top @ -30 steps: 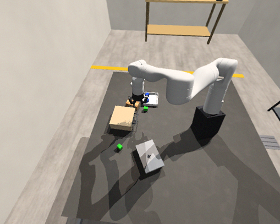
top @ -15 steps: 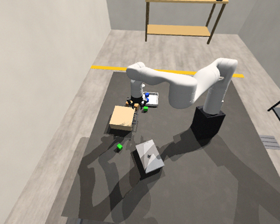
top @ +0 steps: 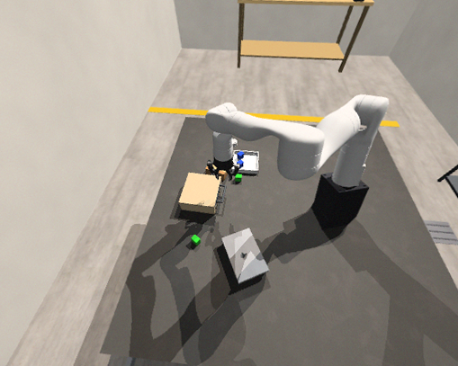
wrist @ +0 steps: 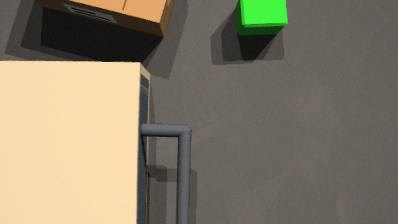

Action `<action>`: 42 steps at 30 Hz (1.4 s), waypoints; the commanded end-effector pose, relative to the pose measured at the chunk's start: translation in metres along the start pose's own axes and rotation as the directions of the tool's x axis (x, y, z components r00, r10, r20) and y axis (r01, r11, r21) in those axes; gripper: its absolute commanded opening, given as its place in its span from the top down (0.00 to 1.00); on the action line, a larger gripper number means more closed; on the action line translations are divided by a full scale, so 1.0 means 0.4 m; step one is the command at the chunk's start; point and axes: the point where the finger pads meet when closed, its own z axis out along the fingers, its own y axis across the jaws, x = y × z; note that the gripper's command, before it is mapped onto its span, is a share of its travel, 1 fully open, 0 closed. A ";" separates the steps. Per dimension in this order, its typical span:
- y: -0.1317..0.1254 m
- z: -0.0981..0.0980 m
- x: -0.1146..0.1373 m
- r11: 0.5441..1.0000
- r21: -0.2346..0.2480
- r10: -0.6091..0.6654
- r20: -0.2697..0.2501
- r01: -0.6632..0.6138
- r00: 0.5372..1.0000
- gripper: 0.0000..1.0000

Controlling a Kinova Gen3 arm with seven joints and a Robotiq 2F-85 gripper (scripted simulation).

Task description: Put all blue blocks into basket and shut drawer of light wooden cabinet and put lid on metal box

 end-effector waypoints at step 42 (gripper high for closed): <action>-0.001 -0.002 -0.002 1.000 0.002 0.004 0.001 -0.004 1.000 0.70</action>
